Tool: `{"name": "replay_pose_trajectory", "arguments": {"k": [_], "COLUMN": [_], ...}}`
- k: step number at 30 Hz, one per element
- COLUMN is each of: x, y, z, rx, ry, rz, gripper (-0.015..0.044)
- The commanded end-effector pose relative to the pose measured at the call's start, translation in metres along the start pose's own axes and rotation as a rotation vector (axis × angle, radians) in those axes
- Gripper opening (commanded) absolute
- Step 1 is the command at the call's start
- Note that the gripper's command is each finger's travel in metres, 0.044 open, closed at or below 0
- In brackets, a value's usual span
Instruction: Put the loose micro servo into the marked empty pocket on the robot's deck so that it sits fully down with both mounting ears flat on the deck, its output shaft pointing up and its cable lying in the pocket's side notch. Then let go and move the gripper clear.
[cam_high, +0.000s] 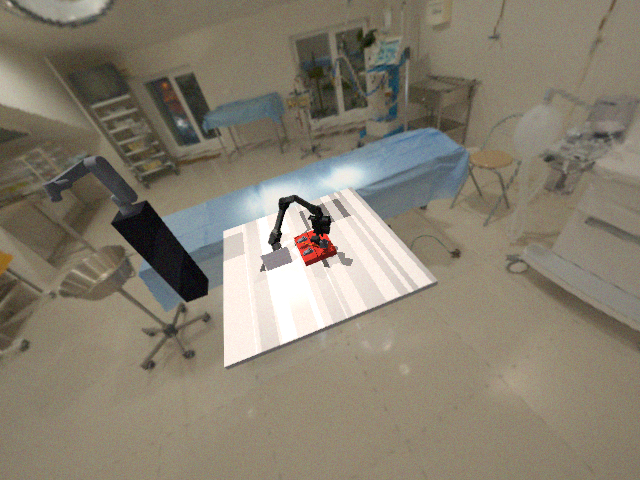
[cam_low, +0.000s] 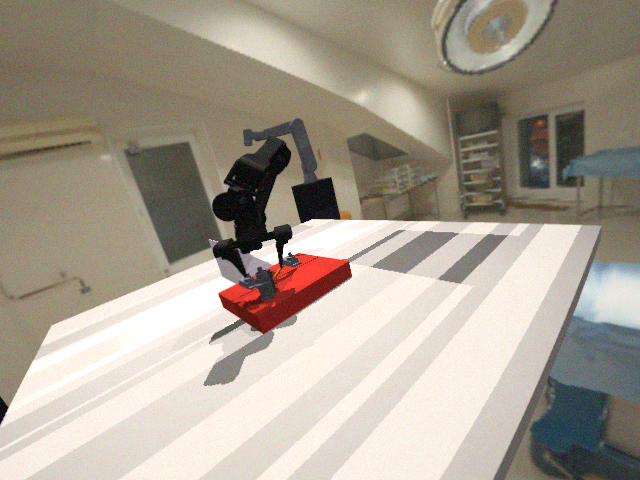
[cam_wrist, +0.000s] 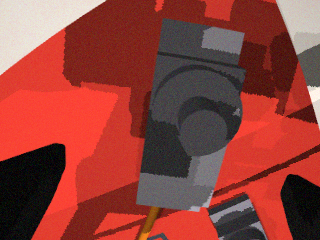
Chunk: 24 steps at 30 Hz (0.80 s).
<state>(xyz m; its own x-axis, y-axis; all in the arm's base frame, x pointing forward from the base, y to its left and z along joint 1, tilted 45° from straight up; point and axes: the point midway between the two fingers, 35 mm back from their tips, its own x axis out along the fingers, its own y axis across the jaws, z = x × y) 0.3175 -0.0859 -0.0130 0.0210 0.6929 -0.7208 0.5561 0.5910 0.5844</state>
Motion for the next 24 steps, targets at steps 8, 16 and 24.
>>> {"name": "replay_pose_trajectory", "arguments": {"k": [8, 16, 24], "x": [0.0081, 0.0081, 0.0006], "y": [-0.0002, -0.0002, -0.0003], "z": [-0.0009, -0.0009, -0.0005], "rx": [0.009, 0.009, 0.009], "ry": [0.004, 0.004, 0.004], "rz": [0.006, 0.006, 0.005], "gripper": [0.0282, 0.0092, 0.0]}}
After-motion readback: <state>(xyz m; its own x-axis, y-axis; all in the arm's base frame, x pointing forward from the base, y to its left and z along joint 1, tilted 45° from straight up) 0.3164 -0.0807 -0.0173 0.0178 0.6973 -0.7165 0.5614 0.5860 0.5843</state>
